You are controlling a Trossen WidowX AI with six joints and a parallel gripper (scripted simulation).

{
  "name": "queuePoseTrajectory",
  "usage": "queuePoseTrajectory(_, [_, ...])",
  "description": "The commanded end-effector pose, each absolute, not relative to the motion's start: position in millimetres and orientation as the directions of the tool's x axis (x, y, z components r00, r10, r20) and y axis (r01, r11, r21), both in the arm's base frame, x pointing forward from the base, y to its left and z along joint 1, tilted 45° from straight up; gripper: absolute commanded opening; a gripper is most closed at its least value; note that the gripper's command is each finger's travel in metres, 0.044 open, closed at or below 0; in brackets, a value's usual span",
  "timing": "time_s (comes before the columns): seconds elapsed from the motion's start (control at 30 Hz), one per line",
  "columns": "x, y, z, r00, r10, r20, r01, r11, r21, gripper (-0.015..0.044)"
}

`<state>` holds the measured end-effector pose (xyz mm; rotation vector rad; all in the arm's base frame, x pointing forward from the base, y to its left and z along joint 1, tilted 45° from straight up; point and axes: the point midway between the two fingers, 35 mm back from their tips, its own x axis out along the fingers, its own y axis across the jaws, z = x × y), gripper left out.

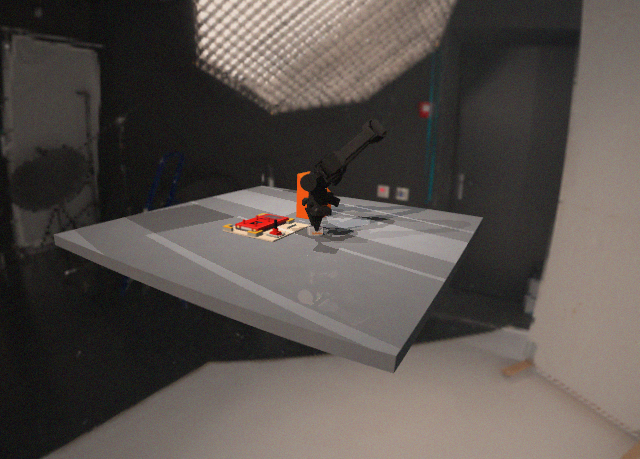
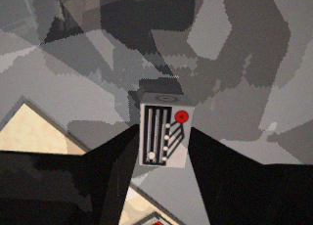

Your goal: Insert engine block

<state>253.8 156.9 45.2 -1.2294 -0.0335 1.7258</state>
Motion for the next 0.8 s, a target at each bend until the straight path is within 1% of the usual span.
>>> queuePoseTrajectory(0.0, [254.1, 154.4, 46.7, -0.011, 0.707, -0.707, -0.684, -0.522, -0.51, 0.0012])
queuePoseTrajectory(0.03, [255.0, 152.1, 48.4, -0.011, 0.706, -0.708, -0.684, -0.522, -0.51, 0.0])
queuePoseTrajectory(0.77, [263.0, 102.4, 91.9, -0.011, 0.696, -0.718, -0.684, -0.529, -0.502, 0.0])
